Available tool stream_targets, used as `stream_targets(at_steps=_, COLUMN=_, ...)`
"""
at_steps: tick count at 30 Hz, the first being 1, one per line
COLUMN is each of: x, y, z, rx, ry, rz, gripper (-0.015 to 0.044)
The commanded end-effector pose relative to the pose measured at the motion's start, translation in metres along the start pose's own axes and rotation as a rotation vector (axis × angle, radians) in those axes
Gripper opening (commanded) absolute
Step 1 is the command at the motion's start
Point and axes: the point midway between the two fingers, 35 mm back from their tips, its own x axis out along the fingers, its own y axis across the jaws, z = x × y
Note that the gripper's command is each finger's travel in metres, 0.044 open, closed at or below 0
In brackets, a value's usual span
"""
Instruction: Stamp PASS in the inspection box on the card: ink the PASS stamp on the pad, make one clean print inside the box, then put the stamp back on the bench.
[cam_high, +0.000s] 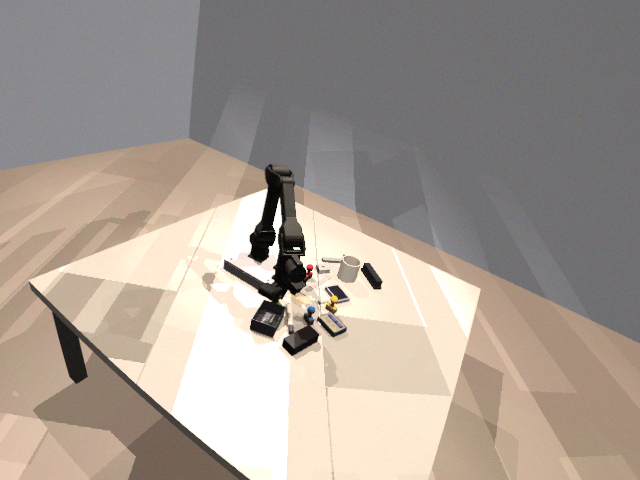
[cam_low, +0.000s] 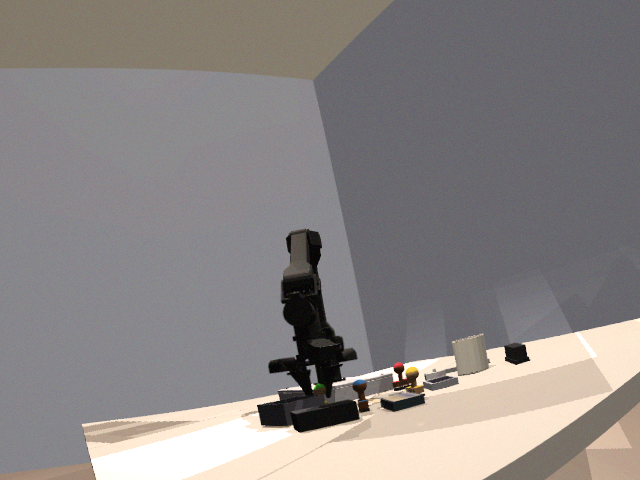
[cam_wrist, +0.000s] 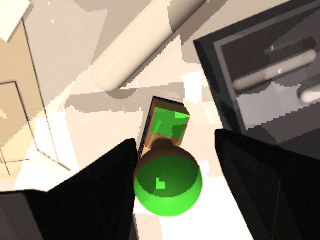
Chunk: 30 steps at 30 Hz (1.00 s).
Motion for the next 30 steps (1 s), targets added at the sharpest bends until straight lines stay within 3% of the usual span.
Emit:
stream_targets(at_steps=1, x=0.0016, y=0.0023, z=-0.0009, rx=-0.001, ry=0.005, rz=0.012, gripper=0.0156)
stream_targets(at_steps=11, x=0.0016, y=0.0023, z=-0.0009, rx=-0.001, ry=0.005, rz=0.012, gripper=0.0089)
stream_targets(at_steps=15, x=0.0005, y=0.0022, z=-0.0007, rx=-0.001, ry=0.006, rz=0.010, gripper=0.0000)
stream_targets(at_steps=30, x=-0.0064, y=0.0020, z=0.0005, rx=-0.002, ry=0.011, rz=-0.002, gripper=0.0000)
